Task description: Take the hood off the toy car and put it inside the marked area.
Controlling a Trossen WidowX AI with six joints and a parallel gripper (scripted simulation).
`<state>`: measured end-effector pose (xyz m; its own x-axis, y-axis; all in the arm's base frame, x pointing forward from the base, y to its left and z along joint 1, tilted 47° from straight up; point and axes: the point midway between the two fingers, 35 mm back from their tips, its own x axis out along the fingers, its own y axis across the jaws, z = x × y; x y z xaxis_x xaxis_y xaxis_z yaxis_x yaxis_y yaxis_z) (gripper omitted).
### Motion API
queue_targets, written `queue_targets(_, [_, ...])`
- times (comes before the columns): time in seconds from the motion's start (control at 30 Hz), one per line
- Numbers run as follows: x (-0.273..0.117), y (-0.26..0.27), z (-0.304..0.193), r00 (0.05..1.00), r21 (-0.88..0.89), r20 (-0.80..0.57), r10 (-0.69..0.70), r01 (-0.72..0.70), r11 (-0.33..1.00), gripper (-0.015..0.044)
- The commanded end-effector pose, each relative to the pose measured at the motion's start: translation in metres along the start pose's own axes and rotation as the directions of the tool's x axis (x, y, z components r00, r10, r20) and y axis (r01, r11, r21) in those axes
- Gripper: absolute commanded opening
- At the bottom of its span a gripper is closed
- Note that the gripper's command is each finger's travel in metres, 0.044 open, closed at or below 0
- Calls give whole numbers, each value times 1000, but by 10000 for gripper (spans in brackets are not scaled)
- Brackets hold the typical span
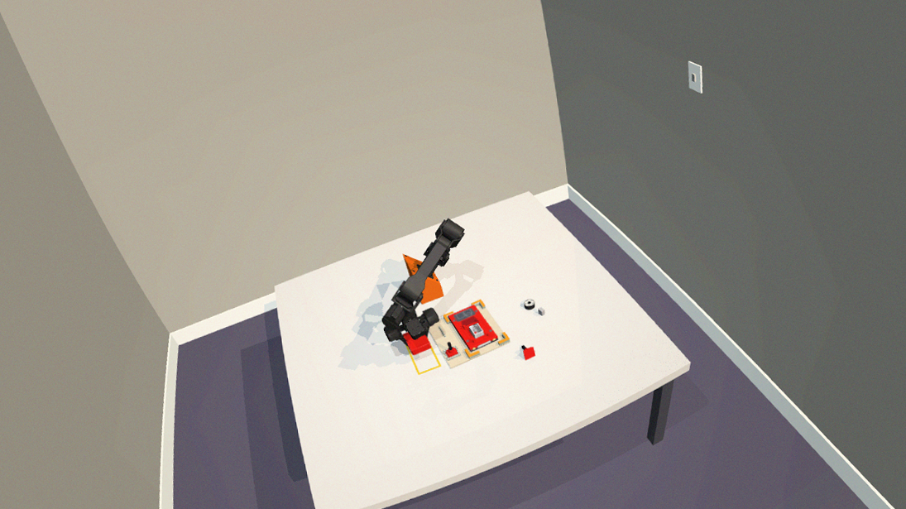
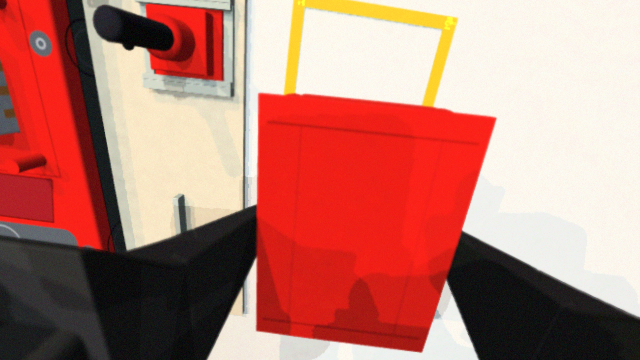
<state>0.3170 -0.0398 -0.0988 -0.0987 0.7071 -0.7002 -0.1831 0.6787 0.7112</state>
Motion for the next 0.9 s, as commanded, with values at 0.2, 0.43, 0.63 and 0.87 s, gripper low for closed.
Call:
queue_targets(0.2, [9,1,0,1000,4,1,5,-5,1000,0])
queue_targets(0.43, [14,1,-1,1000,4,1,5,-5,1000,0])
queue_targets(0.63, [19,2,-1,1000,4,1,6,-6,1000,0])
queue_targets(0.87, [24,2,-1,1000,4,1,6,-6,1000,0])
